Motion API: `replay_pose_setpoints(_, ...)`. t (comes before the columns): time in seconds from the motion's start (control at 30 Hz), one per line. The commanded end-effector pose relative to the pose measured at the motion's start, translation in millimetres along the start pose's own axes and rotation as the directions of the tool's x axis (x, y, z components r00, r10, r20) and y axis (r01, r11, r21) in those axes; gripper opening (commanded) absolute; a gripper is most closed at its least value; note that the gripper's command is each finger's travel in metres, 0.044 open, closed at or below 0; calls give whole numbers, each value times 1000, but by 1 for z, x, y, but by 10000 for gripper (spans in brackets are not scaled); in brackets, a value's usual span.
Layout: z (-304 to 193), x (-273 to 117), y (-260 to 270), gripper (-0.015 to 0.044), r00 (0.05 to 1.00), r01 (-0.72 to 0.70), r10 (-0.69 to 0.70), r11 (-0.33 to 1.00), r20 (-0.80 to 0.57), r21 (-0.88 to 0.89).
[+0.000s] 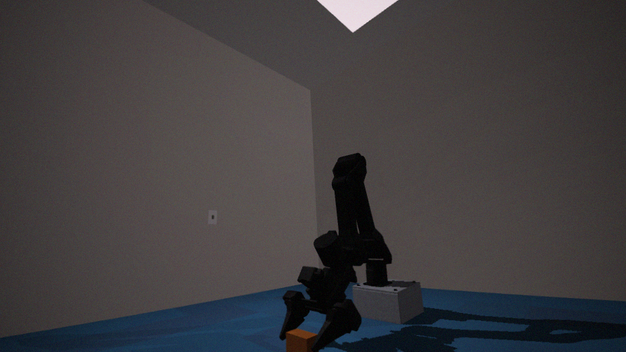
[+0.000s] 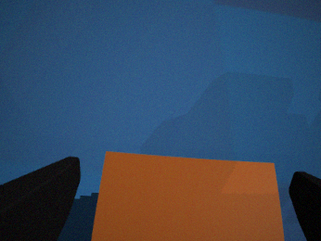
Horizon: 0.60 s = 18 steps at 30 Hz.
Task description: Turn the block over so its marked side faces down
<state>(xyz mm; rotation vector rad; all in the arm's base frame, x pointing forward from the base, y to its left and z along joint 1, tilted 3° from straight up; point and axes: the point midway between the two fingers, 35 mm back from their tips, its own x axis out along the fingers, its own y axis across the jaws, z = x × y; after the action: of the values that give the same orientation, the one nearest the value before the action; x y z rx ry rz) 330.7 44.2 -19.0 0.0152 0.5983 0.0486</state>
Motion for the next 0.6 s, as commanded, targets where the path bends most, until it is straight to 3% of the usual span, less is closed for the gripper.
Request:
replay_pose_setpoints(0.0, 45, -30, 2, 440, 989, -13, 14, 1000, -148, 10)
replay_pose_setpoints(0.3, 39, -58, -1, 440, 959, -7, 9, 1000, -284, 9)
replay_pose_setpoints(0.57, 38, -59, -1, 440, 958, -7, 9, 1000, -286, 8)
